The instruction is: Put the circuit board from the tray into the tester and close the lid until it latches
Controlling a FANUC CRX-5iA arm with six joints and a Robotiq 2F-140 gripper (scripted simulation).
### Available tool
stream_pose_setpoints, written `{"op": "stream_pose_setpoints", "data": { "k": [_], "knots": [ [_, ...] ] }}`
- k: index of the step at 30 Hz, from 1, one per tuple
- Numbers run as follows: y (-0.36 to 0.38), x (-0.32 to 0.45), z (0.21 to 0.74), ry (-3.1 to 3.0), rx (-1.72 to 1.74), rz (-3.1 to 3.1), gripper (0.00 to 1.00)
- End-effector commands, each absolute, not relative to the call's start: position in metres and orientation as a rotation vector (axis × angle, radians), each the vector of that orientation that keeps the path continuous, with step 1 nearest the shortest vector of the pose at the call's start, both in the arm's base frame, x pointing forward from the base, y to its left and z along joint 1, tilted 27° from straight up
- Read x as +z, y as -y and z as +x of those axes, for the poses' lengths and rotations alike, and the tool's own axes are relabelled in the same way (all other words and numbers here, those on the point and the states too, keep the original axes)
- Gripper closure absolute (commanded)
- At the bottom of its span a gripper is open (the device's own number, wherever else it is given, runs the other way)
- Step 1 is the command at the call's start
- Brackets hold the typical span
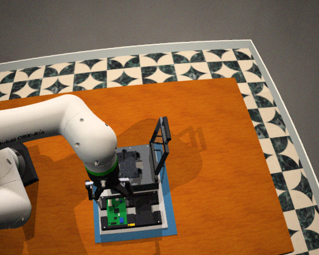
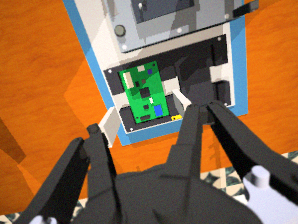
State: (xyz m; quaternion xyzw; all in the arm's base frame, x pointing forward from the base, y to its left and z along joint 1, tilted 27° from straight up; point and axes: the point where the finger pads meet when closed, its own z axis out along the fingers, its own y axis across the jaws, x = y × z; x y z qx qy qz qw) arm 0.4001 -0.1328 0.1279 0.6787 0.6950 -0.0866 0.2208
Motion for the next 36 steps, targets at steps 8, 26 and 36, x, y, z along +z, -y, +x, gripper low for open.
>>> {"op": "stream_pose_setpoints", "data": {
  "k": [8,26,36],
  "knots": [
    [0.136,0.121,0.402,-1.921,-0.239,1.876,0.42],
    [0.140,0.112,0.404,-1.921,-0.239,1.876,0.42],
    [0.141,0.110,0.404,-1.921,-0.239,1.876,0.42]
  ]
}}
